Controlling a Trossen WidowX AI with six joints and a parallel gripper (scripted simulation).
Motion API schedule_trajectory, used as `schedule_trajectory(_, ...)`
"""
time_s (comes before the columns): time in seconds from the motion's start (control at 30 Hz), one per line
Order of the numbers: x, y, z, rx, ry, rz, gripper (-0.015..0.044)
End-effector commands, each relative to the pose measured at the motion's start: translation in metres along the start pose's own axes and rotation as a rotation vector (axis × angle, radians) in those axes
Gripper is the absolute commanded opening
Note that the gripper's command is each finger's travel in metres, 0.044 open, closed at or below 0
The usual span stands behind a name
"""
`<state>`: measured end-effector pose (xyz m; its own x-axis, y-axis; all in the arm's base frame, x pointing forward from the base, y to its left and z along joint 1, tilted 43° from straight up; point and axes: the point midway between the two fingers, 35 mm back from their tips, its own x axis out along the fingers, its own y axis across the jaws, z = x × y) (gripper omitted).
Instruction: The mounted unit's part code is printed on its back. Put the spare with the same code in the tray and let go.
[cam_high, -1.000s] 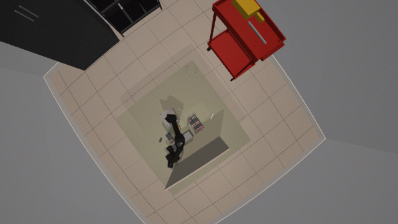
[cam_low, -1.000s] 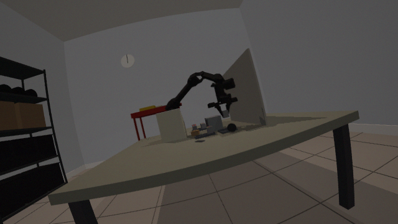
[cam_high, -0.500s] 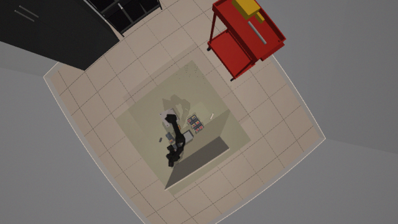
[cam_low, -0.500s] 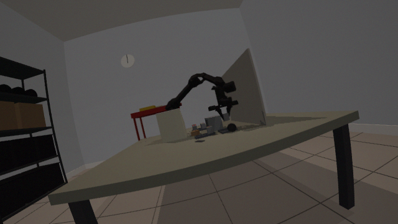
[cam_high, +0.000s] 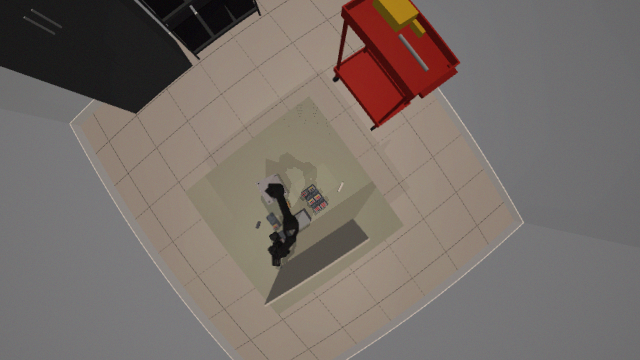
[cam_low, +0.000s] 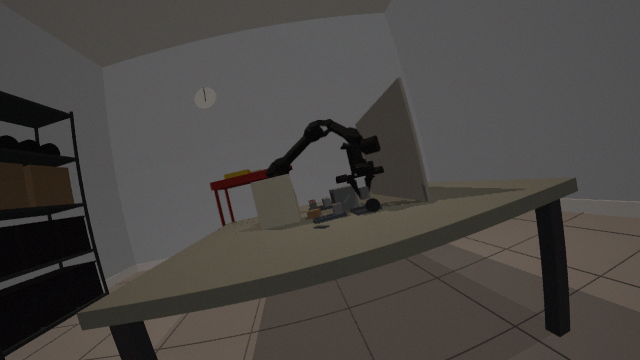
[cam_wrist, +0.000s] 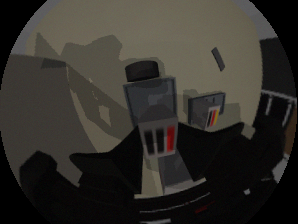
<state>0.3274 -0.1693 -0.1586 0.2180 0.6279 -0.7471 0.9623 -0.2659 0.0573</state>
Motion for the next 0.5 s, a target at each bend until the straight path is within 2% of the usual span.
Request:
schedule_trajectory(0.0,0.006,-0.003,-0.001,0.011,0.007,-0.003,0.0000)
schedule_trajectory(0.47,0.024,-0.006,-0.003,0.011,0.010,-0.003,0.0000)
